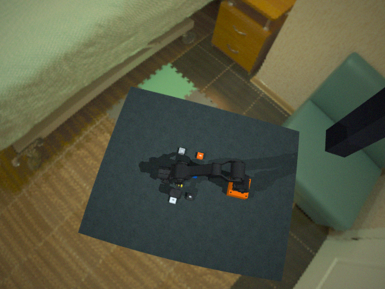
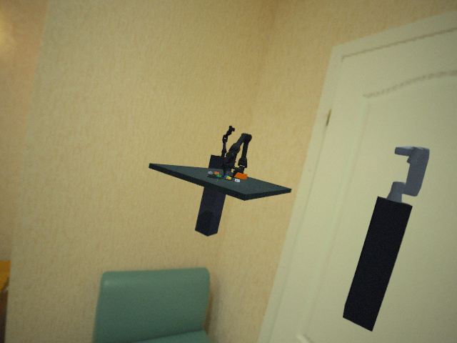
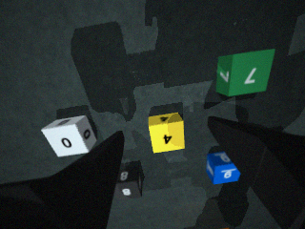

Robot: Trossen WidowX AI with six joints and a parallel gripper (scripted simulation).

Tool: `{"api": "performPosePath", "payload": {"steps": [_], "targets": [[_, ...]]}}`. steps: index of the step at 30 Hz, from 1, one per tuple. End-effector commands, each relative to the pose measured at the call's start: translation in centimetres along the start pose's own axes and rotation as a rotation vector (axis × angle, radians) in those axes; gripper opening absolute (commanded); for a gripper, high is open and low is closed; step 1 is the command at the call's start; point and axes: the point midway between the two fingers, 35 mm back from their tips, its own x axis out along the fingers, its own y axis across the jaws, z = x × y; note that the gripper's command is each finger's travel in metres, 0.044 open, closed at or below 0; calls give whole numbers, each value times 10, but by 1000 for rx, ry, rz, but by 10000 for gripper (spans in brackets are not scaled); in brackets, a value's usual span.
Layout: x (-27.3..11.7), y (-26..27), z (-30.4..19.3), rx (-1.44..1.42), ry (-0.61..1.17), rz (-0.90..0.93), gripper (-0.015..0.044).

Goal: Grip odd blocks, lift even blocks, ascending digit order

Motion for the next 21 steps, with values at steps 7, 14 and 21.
{"api": "performPosePath", "payload": {"steps": [7, 14, 21], "targets": [[8, 0, -2, 4, 7, 1, 295], [8, 0, -2, 4, 7, 1, 120], [8, 0, -2, 4, 7, 1, 120]]}}
